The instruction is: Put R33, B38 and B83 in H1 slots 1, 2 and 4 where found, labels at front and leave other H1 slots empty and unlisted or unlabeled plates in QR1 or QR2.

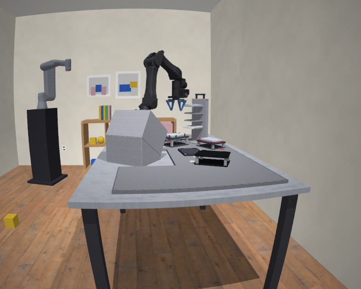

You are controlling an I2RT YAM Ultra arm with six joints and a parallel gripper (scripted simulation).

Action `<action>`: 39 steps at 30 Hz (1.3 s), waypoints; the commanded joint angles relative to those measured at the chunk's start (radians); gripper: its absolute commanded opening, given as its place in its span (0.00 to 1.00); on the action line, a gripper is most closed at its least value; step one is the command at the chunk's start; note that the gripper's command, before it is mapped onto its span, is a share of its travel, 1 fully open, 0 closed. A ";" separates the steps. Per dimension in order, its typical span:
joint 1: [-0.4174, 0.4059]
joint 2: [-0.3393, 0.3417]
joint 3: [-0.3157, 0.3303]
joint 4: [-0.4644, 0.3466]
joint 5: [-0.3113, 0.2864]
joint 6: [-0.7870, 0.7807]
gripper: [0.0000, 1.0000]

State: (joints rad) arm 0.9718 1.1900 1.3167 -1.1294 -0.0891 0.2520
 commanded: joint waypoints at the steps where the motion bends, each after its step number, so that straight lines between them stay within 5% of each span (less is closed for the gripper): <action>1: -0.034 -0.036 -0.010 -0.019 -0.026 -0.037 1.00; 18: -0.291 -0.044 -0.034 -0.011 -0.162 -0.260 1.00; 21: -0.341 -0.039 -0.069 -0.021 -0.187 -0.305 1.00; 39: -0.664 -0.248 -0.389 0.294 -0.411 -0.484 1.00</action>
State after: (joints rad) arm 0.3580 0.9890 0.9676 -0.9112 -0.4343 -0.1871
